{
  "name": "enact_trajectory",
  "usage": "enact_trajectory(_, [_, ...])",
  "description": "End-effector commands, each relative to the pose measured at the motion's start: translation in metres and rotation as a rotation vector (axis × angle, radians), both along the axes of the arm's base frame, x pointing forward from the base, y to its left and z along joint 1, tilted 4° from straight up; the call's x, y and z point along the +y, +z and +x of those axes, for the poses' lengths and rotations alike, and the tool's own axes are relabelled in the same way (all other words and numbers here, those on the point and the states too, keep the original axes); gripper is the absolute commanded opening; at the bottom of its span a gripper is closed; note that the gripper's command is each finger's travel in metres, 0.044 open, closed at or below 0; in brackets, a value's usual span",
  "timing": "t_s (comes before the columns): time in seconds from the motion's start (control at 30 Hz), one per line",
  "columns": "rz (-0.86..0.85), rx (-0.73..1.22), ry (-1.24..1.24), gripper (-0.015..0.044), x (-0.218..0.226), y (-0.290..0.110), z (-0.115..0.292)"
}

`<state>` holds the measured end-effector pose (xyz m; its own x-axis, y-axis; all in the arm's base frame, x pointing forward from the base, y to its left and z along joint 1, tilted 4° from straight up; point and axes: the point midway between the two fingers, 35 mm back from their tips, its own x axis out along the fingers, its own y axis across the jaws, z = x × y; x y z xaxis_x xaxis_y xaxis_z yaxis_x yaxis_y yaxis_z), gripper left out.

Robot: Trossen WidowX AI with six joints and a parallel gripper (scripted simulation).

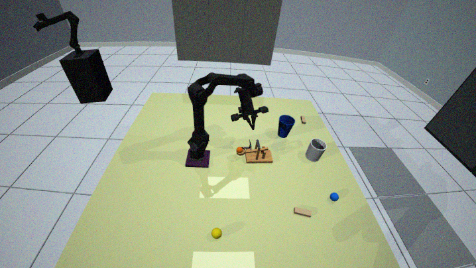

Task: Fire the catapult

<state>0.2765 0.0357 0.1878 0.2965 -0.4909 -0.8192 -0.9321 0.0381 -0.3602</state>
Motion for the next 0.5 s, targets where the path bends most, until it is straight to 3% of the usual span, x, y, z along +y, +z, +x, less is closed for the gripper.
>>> enact_trajectory(0.0, [-0.079, 0.055, 0.085, 0.0000, -0.001, -0.006, -0.016])
enact_trajectory(0.47, [-0.323, 0.218, 0.346, 0.0000, -0.008, -0.021, -0.059])
